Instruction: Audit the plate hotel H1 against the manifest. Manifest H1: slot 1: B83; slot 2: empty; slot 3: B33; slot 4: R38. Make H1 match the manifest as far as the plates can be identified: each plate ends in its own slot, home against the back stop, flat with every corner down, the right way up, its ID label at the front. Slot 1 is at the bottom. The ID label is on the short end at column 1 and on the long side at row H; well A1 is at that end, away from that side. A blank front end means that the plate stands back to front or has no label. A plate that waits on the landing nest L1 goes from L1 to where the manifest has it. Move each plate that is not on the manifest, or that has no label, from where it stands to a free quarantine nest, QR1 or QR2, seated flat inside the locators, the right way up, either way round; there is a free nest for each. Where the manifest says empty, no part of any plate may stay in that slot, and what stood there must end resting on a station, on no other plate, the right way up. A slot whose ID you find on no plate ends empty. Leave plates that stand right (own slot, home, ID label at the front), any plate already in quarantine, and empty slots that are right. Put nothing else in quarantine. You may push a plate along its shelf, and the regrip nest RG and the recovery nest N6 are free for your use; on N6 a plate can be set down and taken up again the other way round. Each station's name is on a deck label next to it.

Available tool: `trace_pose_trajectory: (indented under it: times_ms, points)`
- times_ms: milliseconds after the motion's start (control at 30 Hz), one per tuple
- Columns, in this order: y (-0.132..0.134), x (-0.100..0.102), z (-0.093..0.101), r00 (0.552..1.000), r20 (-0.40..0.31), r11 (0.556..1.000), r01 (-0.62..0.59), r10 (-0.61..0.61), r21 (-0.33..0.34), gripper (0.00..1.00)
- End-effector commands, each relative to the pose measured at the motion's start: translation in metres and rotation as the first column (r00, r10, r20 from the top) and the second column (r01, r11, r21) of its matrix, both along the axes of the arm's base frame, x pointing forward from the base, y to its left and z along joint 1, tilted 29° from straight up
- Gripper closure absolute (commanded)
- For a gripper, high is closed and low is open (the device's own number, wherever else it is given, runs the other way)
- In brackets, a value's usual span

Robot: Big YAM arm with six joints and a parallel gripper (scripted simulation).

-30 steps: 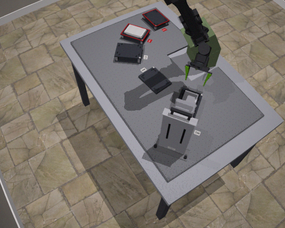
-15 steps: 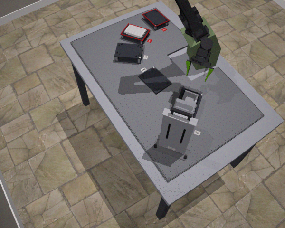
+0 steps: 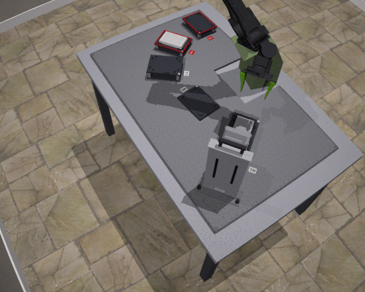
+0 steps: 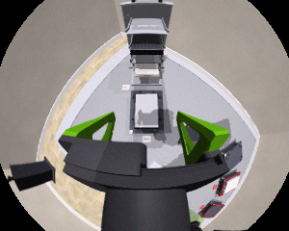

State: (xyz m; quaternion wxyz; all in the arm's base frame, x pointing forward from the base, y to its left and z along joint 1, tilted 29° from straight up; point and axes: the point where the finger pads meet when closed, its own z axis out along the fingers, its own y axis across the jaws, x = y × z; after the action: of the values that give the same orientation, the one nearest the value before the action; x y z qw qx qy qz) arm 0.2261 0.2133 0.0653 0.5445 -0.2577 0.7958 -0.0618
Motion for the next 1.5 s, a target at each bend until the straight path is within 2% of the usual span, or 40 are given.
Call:
trace_pose_trajectory:
  times_ms: [0, 33, 67, 433, 533, 600, 633, 667, 1100, 1167, 1467]
  points:
    - [0.02, 0.001, 0.014, 1.0, -0.004, 0.999, -0.013, 0.014, 0.038, 0.0]
    - [0.02, 0.001, 0.014, 1.0, -0.004, 0.999, -0.013, 0.014, 0.038, 0.0]
    - [0.016, 0.004, 0.006, 1.0, -0.02, 1.0, -0.006, 0.006, -0.008, 0.0]
    - [0.059, -0.002, -0.001, 0.982, -0.112, 0.961, -0.175, 0.154, -0.212, 0.0]
    - [0.069, -0.002, -0.003, 0.973, -0.142, 0.942, -0.212, 0.18, -0.261, 0.0]
    - [0.069, -0.002, -0.003, 0.973, -0.142, 0.942, -0.212, 0.18, -0.261, 0.0]
    - [0.062, -0.002, -0.011, 0.971, -0.162, 0.932, -0.217, 0.176, -0.291, 0.0]
    - [0.074, -0.001, -0.005, 0.968, -0.163, 0.928, -0.233, 0.192, -0.292, 0.0]
    - [0.118, -0.005, -0.015, 0.906, -0.309, 0.783, -0.409, 0.288, -0.469, 0.0]
    - [0.118, -0.005, -0.015, 0.906, -0.309, 0.783, -0.409, 0.288, -0.469, 0.0]
    - [0.148, -0.008, -0.023, 0.849, -0.417, 0.645, -0.52, 0.324, -0.559, 0.0]
